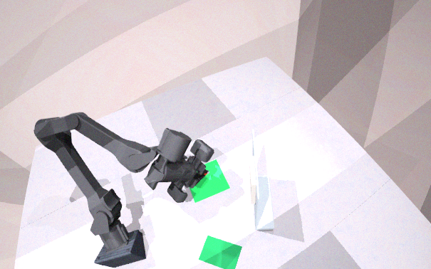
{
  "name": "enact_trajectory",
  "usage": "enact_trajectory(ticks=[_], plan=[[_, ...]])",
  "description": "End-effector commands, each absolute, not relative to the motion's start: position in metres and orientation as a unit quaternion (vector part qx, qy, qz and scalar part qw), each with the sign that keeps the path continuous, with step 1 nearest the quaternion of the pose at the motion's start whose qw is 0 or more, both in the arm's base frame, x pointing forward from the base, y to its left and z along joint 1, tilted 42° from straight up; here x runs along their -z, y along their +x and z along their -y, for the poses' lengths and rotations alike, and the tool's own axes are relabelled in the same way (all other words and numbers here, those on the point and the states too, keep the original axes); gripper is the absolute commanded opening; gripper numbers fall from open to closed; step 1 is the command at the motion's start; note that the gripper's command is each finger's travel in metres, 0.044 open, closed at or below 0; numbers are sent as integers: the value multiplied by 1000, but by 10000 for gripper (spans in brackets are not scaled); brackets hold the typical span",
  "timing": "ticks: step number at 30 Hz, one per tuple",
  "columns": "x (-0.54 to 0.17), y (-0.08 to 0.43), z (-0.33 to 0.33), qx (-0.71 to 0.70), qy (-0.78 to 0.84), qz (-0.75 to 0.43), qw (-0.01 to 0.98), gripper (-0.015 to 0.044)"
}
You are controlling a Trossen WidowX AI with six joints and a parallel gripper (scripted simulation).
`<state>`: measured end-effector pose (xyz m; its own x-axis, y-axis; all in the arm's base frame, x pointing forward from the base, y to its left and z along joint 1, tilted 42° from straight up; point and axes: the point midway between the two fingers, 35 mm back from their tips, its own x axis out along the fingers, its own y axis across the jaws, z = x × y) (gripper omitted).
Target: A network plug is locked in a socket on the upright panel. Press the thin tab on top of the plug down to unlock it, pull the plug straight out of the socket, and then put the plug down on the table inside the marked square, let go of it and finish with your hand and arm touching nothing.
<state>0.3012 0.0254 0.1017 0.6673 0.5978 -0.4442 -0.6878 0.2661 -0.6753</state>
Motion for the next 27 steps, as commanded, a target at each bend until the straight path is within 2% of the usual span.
enact_trajectory(ticks=[1,27], plan=[[-96,300,-29,-406,-447,-55,795,0],[-83,303,-45,-405,-446,-53,797,0]])
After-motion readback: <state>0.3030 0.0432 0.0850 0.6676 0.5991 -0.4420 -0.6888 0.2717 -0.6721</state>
